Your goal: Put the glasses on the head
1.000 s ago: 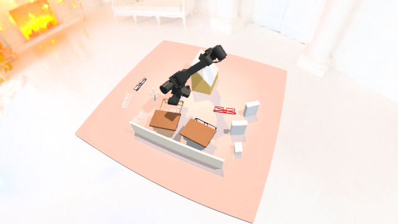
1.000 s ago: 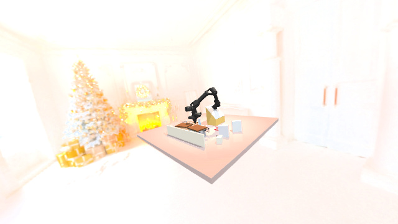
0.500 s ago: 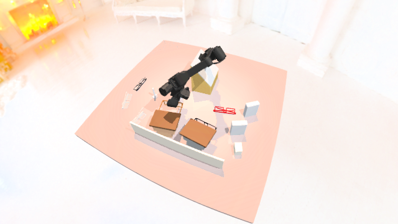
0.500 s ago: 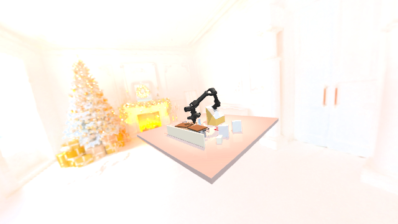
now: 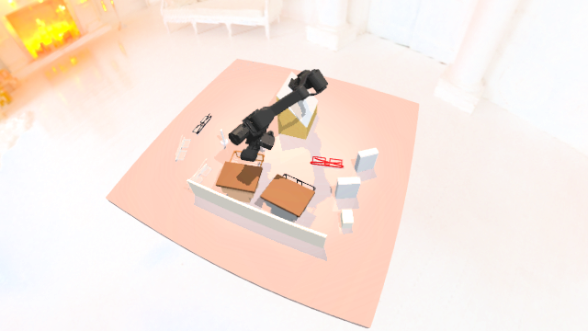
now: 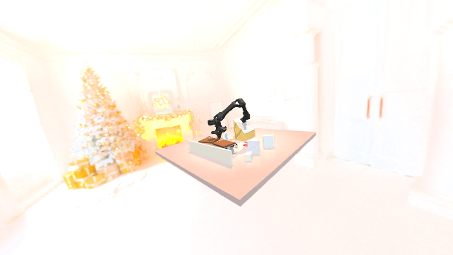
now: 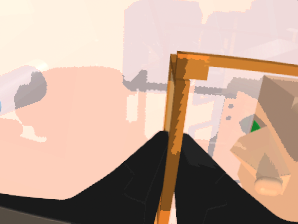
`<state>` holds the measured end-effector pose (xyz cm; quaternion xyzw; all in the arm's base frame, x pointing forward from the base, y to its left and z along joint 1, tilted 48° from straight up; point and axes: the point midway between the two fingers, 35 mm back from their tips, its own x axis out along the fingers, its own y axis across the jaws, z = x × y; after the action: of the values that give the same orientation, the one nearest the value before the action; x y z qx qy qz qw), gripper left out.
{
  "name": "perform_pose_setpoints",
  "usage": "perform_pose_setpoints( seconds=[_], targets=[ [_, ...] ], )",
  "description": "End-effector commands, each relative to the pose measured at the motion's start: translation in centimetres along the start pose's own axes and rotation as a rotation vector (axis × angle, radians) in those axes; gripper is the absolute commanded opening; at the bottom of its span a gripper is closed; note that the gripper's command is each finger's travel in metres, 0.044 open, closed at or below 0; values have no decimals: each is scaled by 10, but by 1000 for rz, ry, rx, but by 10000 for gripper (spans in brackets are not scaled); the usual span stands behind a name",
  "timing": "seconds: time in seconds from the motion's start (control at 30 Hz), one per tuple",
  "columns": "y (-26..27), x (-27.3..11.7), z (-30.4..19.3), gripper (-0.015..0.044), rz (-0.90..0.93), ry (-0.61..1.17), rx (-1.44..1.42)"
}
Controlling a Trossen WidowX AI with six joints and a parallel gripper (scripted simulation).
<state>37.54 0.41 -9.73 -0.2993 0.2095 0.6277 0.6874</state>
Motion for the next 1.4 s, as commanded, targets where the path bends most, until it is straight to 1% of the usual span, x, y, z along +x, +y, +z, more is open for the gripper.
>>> perform_pose_setpoints(
  seconds=[0.0,0.8,1.37],
  targets=[
    [-8,1,1,0,-2,-1,-2],
    [-38,3,1,0,-3,-1,-3],
    [-42,4,1,0,-4,-2,-4]
  ],
)
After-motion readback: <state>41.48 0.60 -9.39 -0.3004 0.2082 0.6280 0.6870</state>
